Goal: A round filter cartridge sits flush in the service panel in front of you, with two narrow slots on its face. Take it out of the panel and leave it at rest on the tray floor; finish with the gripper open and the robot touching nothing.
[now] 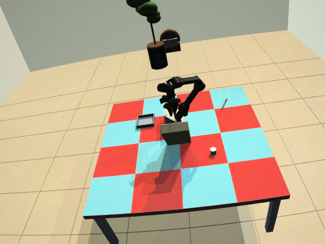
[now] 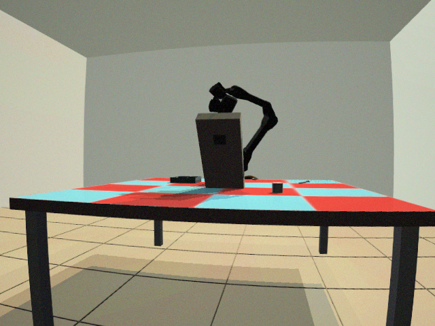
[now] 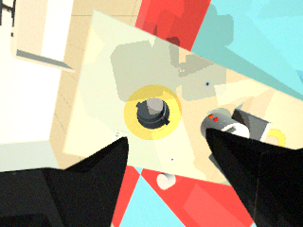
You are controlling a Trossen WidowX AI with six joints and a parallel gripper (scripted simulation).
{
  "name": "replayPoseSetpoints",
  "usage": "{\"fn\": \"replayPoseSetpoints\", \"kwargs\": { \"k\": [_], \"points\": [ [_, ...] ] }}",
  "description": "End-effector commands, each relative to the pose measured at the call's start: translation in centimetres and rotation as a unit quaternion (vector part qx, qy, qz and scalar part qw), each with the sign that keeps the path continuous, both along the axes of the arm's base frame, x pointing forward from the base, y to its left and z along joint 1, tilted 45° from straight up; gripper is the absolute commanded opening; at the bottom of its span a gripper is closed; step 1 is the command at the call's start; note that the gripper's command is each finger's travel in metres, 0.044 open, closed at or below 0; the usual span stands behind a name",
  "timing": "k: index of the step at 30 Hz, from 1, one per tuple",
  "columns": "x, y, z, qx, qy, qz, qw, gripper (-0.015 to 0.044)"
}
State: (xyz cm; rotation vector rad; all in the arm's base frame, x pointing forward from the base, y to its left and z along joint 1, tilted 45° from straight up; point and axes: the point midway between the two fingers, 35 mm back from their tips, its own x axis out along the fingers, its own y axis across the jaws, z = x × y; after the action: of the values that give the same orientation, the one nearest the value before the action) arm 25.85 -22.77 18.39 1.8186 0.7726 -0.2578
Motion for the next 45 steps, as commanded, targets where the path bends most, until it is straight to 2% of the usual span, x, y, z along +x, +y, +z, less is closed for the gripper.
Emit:
{"fn": "replayPoseSetpoints", "kwargs": {
  "k": [1,7,10,45],
  "points": [
    [-0.8,2.1,-2.6,-0.166,-0.056,0.17,0.97,0.0305],
    [-1.9,4.6,-4.7,-0.307,-0.141,0.348,0.874,0.0305],
    [-2.2,5.2,-5.2,-0.336,-0.166,0.389,0.842,0.0305],
    [0.2,7.4,-7.8,-0.337,-0.166,0.388,0.841,0.0305]
  ]
}}
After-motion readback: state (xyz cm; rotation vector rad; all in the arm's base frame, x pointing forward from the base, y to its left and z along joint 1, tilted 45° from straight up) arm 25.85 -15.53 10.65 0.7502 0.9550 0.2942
